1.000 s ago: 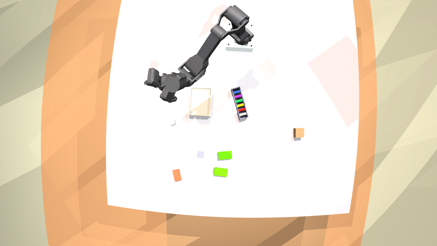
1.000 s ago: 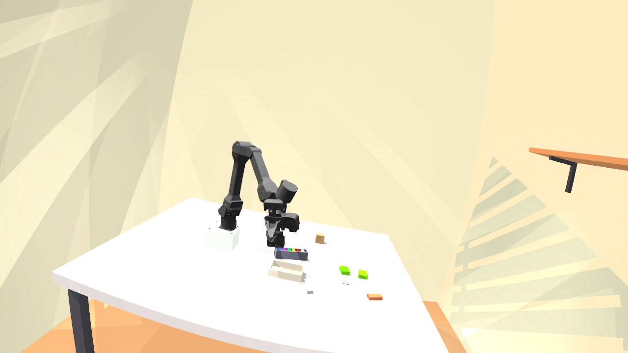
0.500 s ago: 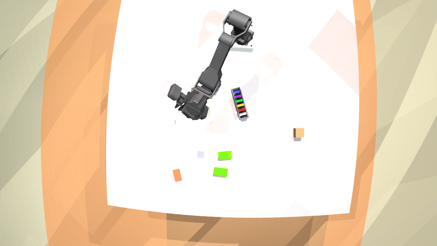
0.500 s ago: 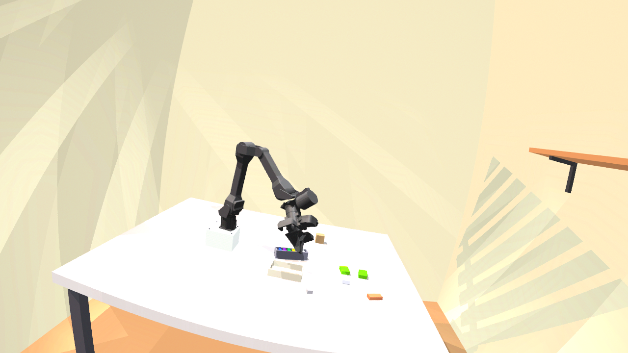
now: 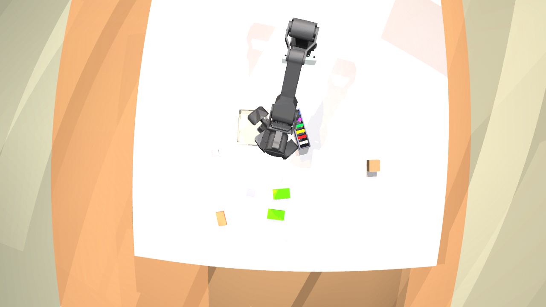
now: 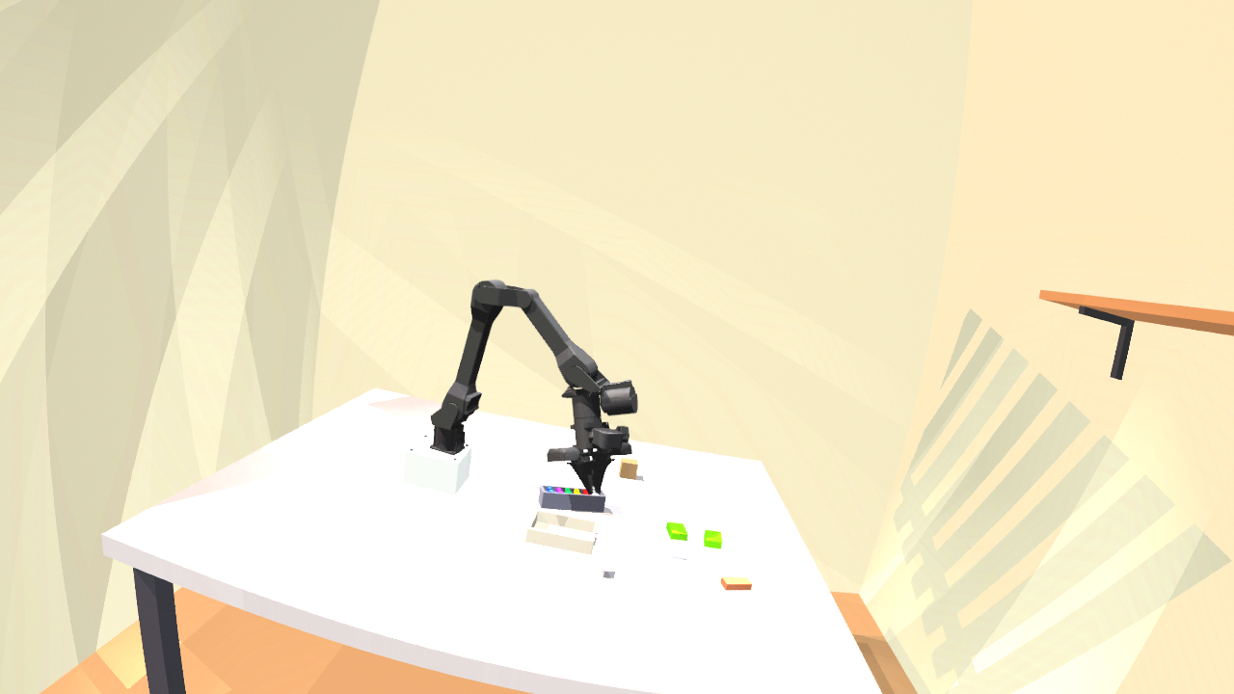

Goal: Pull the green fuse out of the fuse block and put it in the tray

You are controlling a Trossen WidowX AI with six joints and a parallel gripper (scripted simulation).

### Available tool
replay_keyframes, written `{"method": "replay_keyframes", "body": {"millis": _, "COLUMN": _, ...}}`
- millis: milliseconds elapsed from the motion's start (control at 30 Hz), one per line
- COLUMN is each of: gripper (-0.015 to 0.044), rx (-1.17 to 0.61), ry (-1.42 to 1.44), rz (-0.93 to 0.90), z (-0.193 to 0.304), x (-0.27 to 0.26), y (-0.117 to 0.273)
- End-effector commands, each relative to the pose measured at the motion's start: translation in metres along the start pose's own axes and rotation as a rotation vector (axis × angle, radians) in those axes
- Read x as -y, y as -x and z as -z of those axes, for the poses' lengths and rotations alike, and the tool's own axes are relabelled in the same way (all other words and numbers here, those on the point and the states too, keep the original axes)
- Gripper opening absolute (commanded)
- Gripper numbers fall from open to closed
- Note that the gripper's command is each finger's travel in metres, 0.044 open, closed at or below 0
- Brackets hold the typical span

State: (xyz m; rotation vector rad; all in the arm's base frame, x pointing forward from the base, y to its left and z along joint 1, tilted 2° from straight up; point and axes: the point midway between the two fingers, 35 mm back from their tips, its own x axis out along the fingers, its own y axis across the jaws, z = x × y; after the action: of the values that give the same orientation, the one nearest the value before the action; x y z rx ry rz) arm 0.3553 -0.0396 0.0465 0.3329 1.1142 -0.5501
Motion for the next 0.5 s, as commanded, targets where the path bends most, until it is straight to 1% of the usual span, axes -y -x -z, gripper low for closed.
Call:
{"method": "replay_keyframes", "body": {"millis": 0, "gripper": 0.0074, "rx": -0.270, "ry": -0.300, "rz": 0.019, "z": 0.069, "x": -0.035, "y": 0.016}}
{"method": "replay_keyframes", "body": {"millis": 133, "gripper": 0.0074, "rx": -0.380, "ry": -0.439, "rz": 0.082, "z": 0.101, "x": -0.041, "y": 0.030}}
{"method": "replay_keyframes", "body": {"millis": 467, "gripper": 0.0074, "rx": -0.388, "ry": -0.450, "rz": 0.089, "z": 0.105, "x": -0.040, "y": 0.032}}
